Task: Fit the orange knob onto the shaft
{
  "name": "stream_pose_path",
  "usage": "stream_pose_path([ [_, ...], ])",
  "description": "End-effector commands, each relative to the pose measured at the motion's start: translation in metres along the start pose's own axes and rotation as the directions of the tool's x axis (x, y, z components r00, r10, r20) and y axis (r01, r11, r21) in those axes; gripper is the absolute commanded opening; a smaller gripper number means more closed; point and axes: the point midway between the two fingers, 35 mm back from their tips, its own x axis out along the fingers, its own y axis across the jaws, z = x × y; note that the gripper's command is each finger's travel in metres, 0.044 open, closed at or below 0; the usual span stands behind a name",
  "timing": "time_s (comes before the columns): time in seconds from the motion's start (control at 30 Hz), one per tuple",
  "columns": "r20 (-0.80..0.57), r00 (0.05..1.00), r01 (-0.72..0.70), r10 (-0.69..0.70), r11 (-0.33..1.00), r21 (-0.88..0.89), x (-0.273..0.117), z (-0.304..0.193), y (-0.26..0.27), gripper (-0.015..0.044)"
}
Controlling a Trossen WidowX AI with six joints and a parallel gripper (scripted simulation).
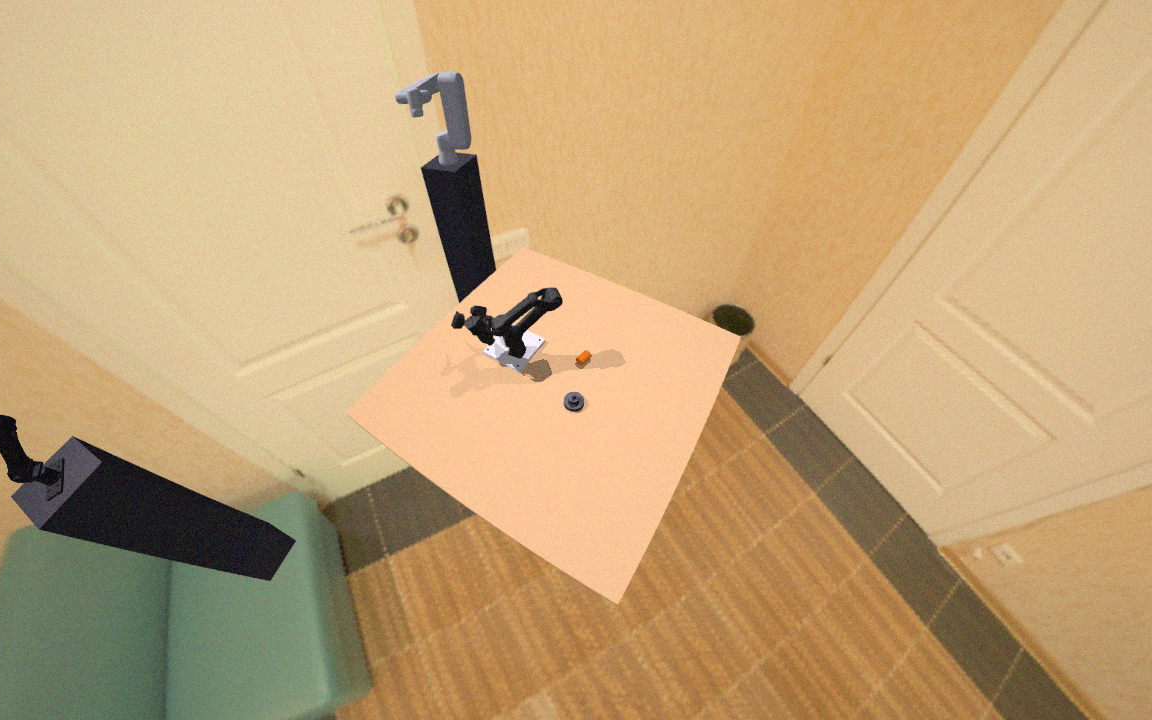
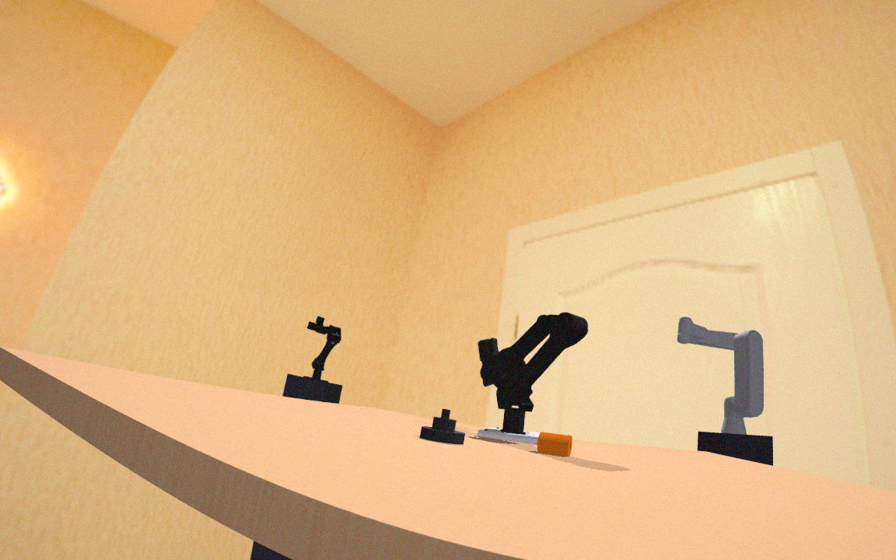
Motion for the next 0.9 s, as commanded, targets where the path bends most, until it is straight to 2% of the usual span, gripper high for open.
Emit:
stream_pose_path([
  [0.0,-0.008,1.0,-0.008,0.008,1.0,-0.009,-0.001,-0.001,0.002,0.0426],
  [0.07,-0.076,0.995,-0.073,0.067,0.994,-0.082,-0.009,-0.013,0.018,0.044],
  [0.17,-0.233,0.954,-0.243,0.189,0.943,-0.229,-0.033,-0.038,0.05,0.044],
  [0.33,-0.481,0.808,-0.548,0.342,0.735,-0.399,-0.092,-0.077,0.09,0.044],
  [0.47,-0.646,0.646,-0.754,0.406,0.469,-0.46,-0.151,-0.1,0.107,0.044],
  [0.6,-0.782,0.462,-0.884,0.418,0.141,-0.446,-0.215,-0.115,0.11,0.044],
  [0.73,-0.885,0.264,-0.913,0.384,-0.195,-0.357,-0.283,-0.12,0.099,0.044],
  [0.87,-0.95,0.076,-0.831,0.303,-0.508,-0.228,-0.349,-0.115,0.074,0.044],
])
